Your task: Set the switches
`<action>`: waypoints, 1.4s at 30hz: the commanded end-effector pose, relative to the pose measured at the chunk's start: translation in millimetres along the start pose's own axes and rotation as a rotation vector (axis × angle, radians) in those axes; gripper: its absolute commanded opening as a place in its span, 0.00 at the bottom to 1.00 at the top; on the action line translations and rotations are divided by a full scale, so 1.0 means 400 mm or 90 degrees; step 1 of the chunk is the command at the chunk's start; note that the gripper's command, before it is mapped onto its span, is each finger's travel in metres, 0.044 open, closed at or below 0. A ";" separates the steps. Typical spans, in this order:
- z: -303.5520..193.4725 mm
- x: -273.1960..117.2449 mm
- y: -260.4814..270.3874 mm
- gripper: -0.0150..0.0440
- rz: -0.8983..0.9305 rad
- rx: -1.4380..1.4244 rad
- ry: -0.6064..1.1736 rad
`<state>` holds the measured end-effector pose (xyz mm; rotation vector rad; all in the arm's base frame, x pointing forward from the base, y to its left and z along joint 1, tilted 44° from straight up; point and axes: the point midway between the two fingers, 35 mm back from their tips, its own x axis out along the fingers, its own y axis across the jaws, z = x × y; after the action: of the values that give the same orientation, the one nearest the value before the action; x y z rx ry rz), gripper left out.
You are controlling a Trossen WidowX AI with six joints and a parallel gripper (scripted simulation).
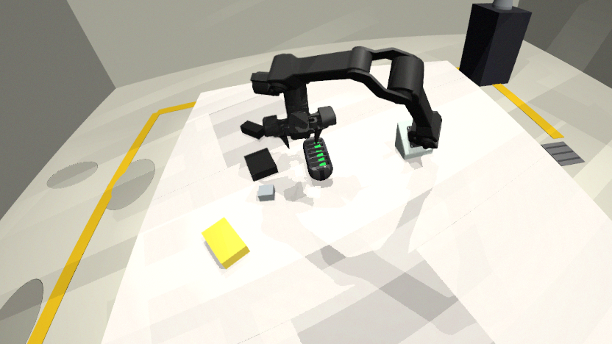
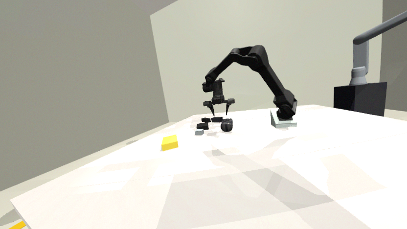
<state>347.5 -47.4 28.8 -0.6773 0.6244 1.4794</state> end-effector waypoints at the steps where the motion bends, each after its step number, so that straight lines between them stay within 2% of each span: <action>1: -0.001 0.060 -0.022 0.64 0.014 0.006 -0.011; 10: -0.001 0.060 -0.022 0.25 0.014 0.006 -0.011; 31: -0.002 0.059 -0.020 0.25 0.016 0.005 -0.009; 33: -0.003 0.039 -0.022 0.34 0.016 0.005 -0.009; 37: -0.005 -0.060 -0.022 0.52 0.016 0.005 -0.008; 41: -0.005 -0.066 -0.022 0.70 0.016 0.005 -0.008; 42: -0.005 -0.066 -0.022 0.65 0.016 0.005 -0.008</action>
<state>357.8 -67.7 45.9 -0.6558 0.6286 1.4876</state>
